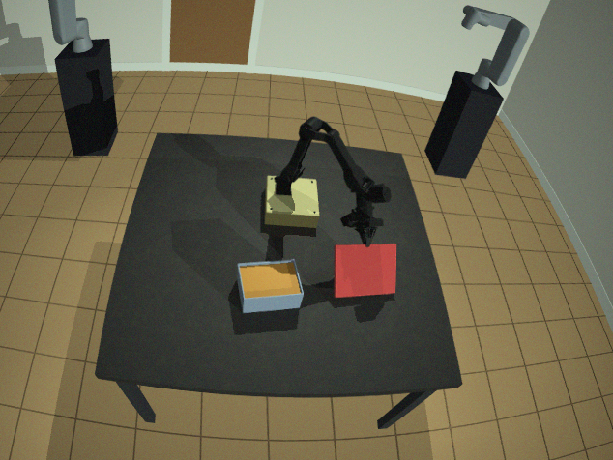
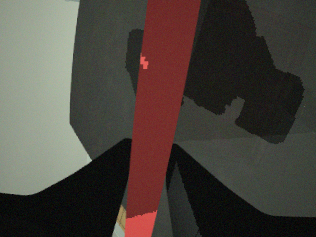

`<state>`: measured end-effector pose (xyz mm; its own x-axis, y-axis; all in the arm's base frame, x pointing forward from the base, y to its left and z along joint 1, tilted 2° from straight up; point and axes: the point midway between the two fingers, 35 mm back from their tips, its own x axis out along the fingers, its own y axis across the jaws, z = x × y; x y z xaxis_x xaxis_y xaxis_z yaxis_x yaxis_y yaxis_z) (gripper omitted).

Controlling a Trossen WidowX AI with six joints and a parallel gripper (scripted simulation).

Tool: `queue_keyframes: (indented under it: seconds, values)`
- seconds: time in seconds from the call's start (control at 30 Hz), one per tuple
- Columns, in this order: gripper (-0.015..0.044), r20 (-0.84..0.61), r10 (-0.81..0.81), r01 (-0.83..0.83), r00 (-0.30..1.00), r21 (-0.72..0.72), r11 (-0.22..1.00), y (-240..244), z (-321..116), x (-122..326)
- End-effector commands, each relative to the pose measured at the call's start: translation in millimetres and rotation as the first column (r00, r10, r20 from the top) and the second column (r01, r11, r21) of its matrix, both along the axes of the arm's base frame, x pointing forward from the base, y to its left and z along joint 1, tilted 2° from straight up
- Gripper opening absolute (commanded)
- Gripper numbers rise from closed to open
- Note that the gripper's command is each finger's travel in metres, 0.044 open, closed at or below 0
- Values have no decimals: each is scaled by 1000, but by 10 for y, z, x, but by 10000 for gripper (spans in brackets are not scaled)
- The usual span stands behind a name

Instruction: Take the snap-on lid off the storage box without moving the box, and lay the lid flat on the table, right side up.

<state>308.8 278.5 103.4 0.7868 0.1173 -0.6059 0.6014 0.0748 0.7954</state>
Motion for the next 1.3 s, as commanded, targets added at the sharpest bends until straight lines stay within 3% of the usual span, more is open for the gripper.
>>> queue_keyframes:
  seconds: [0.0,1.27]
  values:
    - [0,6,0,0,1000,5,1000,2,-23,7]
    - [0,6,0,0,1000,4,1000,7,-329,21]
